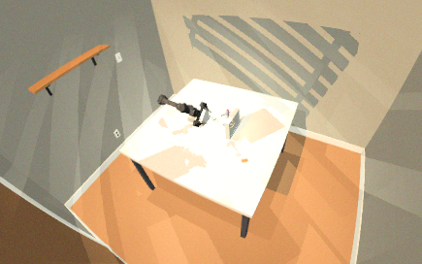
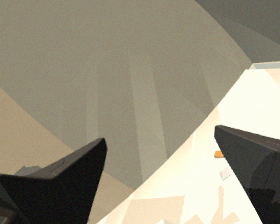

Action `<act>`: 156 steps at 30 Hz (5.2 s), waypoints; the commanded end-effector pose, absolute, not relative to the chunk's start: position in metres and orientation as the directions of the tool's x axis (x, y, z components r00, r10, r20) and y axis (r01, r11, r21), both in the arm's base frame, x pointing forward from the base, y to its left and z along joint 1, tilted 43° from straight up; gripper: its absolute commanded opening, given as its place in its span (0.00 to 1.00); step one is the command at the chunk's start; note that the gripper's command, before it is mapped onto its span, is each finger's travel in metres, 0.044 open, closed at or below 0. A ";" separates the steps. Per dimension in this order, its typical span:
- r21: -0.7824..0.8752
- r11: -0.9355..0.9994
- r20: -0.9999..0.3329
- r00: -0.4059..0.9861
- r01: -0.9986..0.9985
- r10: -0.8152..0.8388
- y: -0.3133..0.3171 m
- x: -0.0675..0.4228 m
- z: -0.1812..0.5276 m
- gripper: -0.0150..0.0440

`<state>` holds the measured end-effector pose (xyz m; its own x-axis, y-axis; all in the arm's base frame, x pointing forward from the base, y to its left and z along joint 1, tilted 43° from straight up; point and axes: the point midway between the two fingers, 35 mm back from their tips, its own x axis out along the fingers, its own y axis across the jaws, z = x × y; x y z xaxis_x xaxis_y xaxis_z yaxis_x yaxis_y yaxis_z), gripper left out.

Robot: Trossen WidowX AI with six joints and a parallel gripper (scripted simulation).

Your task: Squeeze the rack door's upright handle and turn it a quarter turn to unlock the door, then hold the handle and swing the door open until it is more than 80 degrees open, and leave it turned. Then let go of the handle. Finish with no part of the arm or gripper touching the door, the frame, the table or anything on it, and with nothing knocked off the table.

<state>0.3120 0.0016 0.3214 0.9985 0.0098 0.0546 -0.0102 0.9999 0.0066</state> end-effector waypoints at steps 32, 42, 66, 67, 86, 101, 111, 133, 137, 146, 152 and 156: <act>0.078 0.994 -0.634 0.773 0.079 -0.012 0.063 0.375 0.199 0.74; -0.002 0.993 -0.785 0.615 0.116 -0.074 0.084 0.374 0.159 0.74; -0.345 0.935 -0.907 0.227 0.085 -0.355 0.126 0.347 0.083 0.74; -0.362 0.929 -0.904 0.213 0.079 -0.370 0.128 0.346 0.081 0.74; -0.661 0.748 -0.751 0.042 -0.069 -0.659 0.150 0.318 0.049 0.74; -0.669 0.739 -0.743 0.039 -0.075 -0.669 0.142 0.319 0.037 0.74; -0.670 0.739 -0.742 0.040 -0.075 -0.669 0.131 0.320 0.025 0.74; -0.671 0.738 -0.741 0.040 -0.075 -0.670 0.106 0.320 -0.001 0.74; -0.671 0.737 -0.741 0.040 -0.074 -0.670 0.104 0.320 -0.004 0.74; -0.671 0.737 -0.741 0.040 -0.074 -0.670 0.104 0.320 -0.004 0.40; -0.671 0.737 -0.741 0.040 -0.074 -0.670 0.104 0.320 -0.004 0.33; -0.671 0.737 -0.741 0.040 -0.074 -0.670 0.104 0.320 -0.004 0.29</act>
